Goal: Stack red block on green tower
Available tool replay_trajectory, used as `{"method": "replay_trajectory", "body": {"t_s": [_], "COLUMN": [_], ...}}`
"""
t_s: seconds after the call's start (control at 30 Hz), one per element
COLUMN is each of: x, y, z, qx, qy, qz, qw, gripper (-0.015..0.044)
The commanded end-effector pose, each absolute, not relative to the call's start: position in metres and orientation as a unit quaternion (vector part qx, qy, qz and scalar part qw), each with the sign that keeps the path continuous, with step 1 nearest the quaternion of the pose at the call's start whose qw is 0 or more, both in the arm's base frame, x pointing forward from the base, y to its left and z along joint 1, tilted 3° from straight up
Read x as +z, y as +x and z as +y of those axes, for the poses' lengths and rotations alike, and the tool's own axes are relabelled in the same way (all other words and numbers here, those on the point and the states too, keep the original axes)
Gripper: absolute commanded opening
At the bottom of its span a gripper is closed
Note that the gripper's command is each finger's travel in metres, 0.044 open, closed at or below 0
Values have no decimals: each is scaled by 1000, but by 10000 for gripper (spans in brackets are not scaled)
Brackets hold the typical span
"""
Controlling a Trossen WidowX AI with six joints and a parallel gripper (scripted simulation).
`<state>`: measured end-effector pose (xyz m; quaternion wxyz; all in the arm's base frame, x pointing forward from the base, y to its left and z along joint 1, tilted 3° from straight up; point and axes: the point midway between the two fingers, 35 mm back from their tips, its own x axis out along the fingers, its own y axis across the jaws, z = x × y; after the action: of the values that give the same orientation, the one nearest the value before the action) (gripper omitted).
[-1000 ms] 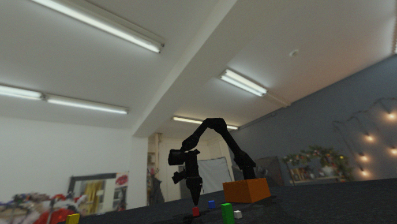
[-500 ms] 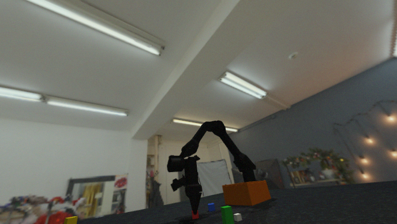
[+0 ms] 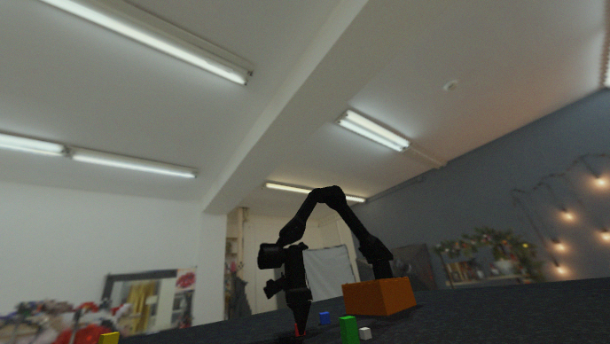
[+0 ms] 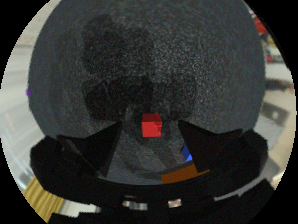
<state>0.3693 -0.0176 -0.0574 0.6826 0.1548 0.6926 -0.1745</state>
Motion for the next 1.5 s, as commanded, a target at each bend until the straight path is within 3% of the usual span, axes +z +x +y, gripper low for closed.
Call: {"method": "replay_trajectory", "body": {"t_s": [0.0,0.13,0.53,0.8,0.9,1.47], "x": [-58,-57,-57,-57,-51,41], "y": [369,369,369,369,369,372], "z": [-18,-18,-18,-18,-18,-15], "qx": [-174,-174,-174,-174,-174,-174], "qy": [151,151,151,151,151,151], "qz": [693,693,693,693,693,693], "qw": [683,683,683,683,683,683], "gripper": [440,440,125,72,0,0]}}
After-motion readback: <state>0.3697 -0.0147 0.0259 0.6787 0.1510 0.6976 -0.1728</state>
